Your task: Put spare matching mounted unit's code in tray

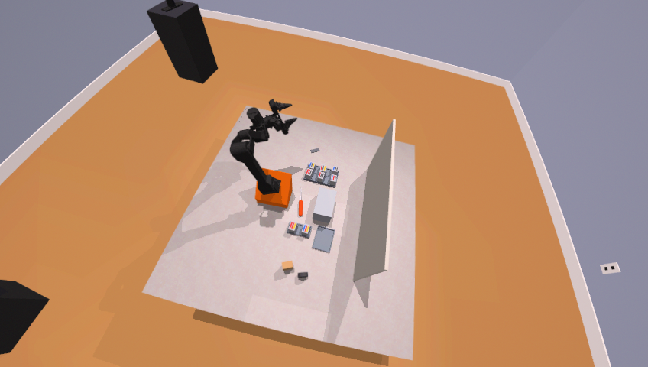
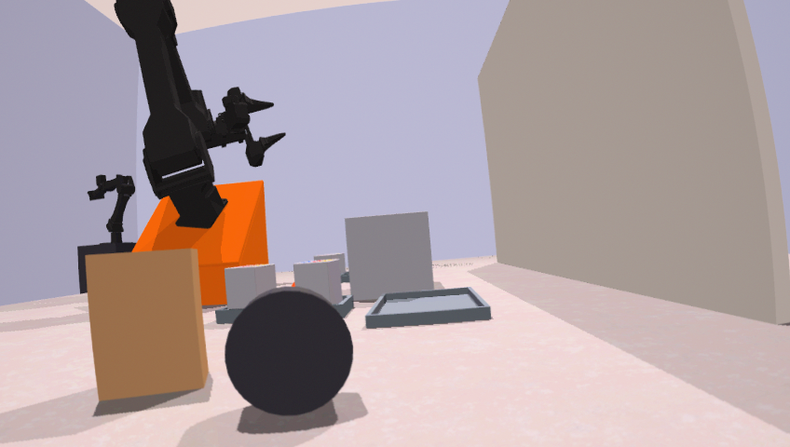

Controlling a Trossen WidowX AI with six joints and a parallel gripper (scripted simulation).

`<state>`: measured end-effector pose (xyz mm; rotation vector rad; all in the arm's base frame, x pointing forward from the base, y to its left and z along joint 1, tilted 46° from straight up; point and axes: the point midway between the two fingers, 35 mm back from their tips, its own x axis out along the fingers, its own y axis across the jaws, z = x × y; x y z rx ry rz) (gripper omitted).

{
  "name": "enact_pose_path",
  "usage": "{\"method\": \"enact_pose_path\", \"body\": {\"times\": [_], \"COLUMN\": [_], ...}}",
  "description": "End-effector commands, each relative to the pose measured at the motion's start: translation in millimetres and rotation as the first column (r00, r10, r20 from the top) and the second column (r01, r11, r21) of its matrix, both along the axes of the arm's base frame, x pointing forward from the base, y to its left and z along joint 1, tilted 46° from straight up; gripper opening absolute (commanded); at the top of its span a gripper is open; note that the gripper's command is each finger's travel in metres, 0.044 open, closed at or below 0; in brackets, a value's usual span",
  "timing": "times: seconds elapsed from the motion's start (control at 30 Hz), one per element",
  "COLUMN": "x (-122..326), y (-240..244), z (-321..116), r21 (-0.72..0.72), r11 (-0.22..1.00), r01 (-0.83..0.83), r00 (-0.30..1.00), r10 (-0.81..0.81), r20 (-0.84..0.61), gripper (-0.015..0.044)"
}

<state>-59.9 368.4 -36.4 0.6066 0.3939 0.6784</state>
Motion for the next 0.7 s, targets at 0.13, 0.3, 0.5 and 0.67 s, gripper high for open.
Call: {"method": "enact_pose_path", "body": {"times": [0.13,0.3,0.5,0.67], "x": [0.0,28.7,111.9,181.2], "y": [0.0,18.5,45.6,46.8], "z": [0.0,-3.3,-5.4,2.8], "r21": [0.0,-0.116,-0.397,-0.566], "r11": [1.0,0.991,0.89,0.763], "r01": [0.0,0.066,0.225,0.311], "r00": [1.0,0.997,0.973,0.95], "r10": [0.0,-0.06,-0.18,-0.258], "r20": [0.0,0.052,0.148,0.175], "gripper": [0.044,0.044,0.044,0.044]}}
